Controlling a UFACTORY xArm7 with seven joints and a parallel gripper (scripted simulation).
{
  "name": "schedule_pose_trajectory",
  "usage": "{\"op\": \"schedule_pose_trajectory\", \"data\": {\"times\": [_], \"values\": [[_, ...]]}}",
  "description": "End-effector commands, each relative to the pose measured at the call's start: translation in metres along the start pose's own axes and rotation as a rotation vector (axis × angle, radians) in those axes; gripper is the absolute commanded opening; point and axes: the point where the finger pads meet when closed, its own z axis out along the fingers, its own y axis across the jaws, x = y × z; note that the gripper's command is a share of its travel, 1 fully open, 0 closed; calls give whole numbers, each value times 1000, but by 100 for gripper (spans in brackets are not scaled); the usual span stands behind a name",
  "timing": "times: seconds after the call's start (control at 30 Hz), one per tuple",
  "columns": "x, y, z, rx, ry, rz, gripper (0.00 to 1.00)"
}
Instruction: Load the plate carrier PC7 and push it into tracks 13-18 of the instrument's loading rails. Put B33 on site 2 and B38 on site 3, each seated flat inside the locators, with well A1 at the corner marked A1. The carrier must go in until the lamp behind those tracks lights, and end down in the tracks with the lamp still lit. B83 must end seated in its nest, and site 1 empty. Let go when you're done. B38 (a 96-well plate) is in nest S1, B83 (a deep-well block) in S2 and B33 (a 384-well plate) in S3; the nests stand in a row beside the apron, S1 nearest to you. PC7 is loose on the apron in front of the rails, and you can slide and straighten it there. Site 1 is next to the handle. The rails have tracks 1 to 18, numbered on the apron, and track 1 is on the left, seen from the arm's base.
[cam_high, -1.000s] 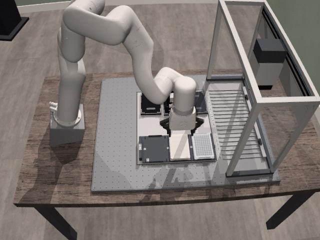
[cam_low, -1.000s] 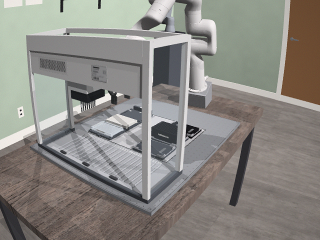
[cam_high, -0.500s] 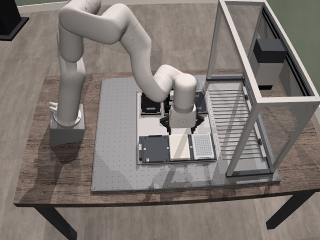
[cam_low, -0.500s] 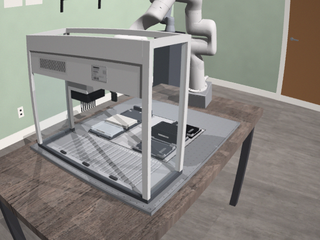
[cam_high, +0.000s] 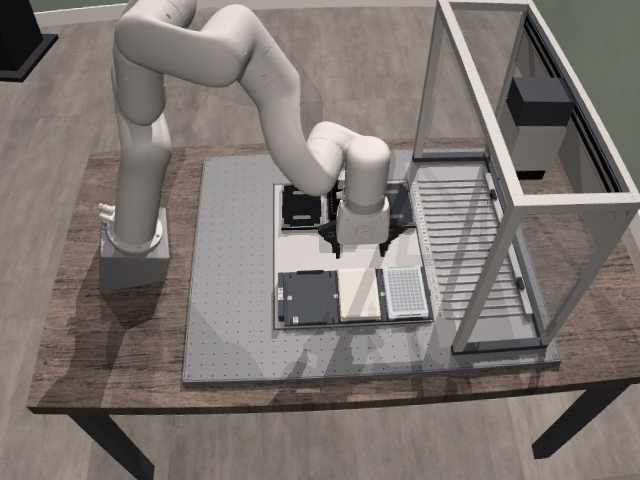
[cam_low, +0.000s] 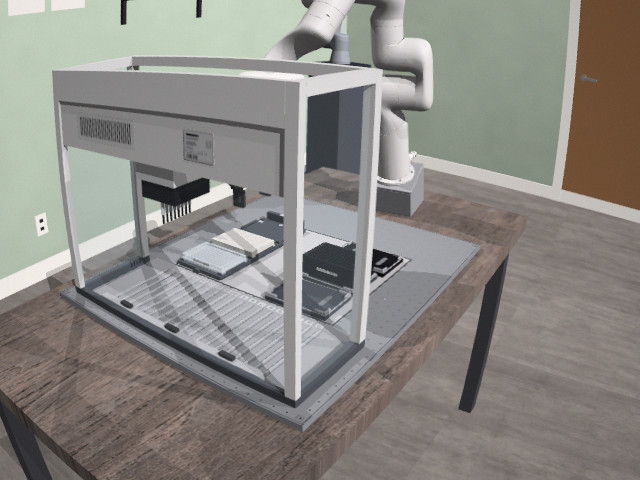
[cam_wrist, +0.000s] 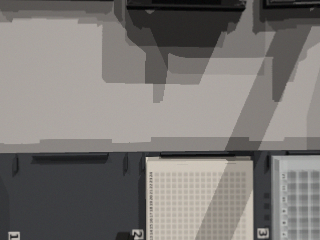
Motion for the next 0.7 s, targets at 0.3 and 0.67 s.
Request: {"op": "schedule_pose_trajectory", "data": {"times": [0.3,0.67], "values": [[53,0,5,-5,-3,2,100],[67,-1,6,-5,-3,2,100]]}}
